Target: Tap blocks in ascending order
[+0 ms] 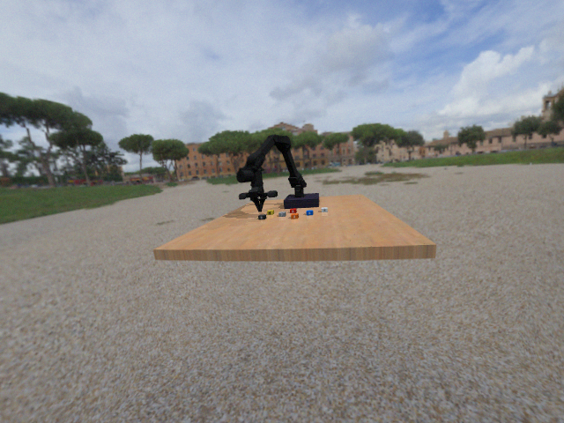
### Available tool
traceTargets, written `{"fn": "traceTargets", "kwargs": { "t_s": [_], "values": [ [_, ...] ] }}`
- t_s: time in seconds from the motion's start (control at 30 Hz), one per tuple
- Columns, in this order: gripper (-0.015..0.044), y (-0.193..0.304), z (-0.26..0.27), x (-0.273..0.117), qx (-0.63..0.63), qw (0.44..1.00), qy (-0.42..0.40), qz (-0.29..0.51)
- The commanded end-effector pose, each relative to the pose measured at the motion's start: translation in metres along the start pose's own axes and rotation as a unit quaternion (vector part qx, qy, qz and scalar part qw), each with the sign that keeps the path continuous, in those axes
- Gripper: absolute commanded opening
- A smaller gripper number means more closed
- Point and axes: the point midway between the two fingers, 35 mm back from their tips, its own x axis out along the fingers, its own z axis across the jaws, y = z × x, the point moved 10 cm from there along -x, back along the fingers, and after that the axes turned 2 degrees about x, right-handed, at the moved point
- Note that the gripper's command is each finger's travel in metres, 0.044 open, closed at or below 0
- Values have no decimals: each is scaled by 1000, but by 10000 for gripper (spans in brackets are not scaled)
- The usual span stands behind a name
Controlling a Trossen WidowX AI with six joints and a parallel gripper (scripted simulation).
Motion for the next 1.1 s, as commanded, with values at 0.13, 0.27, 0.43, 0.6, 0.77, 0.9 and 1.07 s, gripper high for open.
{"fn": "traceTargets", "kwargs": {
  "t_s": [0.13,0.27,0.43,0.6,0.77,0.9,1.07],
  "values": [
    [20,1,1,13,1,1000,-2,1],
    [20,1,1,19,1,1000,-2,1],
    [20,1,1,22,1,1000,-2,1],
    [20,1,1,-9,1,1000,-2,1],
    [20,0,0,-19,1,1000,-2,1],
    [20,-1,0,-79,1,1000,-2,1],
    [20,0,3,-90,1,1000,-2,1]
  ]
}}
